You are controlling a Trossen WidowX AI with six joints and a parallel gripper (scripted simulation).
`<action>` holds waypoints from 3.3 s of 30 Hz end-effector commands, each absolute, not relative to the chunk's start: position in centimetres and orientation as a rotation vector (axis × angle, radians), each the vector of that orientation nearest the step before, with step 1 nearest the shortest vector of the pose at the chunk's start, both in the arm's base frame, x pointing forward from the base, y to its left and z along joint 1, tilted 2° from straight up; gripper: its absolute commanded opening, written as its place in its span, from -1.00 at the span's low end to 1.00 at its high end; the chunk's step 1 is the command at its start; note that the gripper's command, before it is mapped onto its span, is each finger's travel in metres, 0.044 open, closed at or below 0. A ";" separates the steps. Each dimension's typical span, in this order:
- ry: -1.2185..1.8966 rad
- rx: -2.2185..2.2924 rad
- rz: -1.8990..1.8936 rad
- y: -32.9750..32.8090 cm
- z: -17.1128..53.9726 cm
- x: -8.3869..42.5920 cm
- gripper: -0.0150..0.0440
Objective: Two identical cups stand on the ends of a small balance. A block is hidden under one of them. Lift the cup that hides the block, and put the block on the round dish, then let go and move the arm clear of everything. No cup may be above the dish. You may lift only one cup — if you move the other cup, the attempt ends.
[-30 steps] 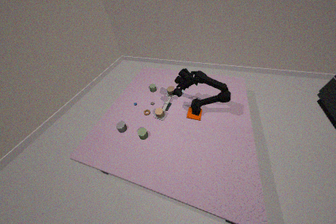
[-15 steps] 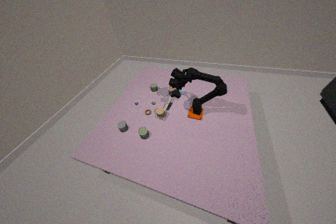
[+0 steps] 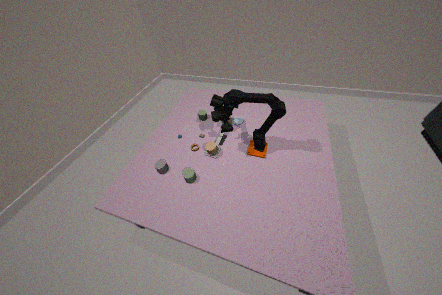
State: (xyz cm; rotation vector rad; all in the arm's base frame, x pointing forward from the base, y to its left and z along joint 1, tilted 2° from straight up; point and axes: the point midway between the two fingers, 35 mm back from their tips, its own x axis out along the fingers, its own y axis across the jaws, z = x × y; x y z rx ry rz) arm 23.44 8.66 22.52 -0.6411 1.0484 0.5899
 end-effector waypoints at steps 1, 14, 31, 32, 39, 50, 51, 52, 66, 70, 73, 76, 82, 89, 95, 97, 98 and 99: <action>1.074 -0.741 0.693 10.0 21.8 24.4 1.00; 1.121 -1.047 1.030 14.3 18.3 26.8 1.00; 1.122 -1.229 1.271 17.2 15.0 27.8 1.00; 1.122 -1.229 1.271 17.2 14.6 27.8 1.00; 1.122 -1.229 1.271 17.2 13.8 27.8 1.00; 1.122 -1.229 1.271 17.4 12.0 28.0 1.00; 1.122 -1.229 1.271 17.4 11.8 28.0 1.00; 1.122 -1.229 1.271 17.4 11.7 28.0 1.00; 1.122 -1.229 1.271 17.5 9.4 28.0 1.00; 1.122 -1.229 1.272 17.5 8.8 28.0 1.00; 1.122 -1.229 1.272 17.6 8.3 27.9 1.00; 1.122 -1.229 1.272 17.6 7.9 27.9 1.00; 1.122 -1.229 1.272 17.6 7.8 27.9 0.78; 1.122 -1.229 1.272 17.6 7.8 27.9 0.62; 1.122 -1.229 1.272 17.6 7.8 27.9 0.28; 1.122 -1.229 1.272 17.6 8.0 27.9 0.11; 1.122 -1.229 1.272 17.6 8.1 27.9 0.02; 1.122 -1.229 1.272 17.6 8.2 28.0 -0.07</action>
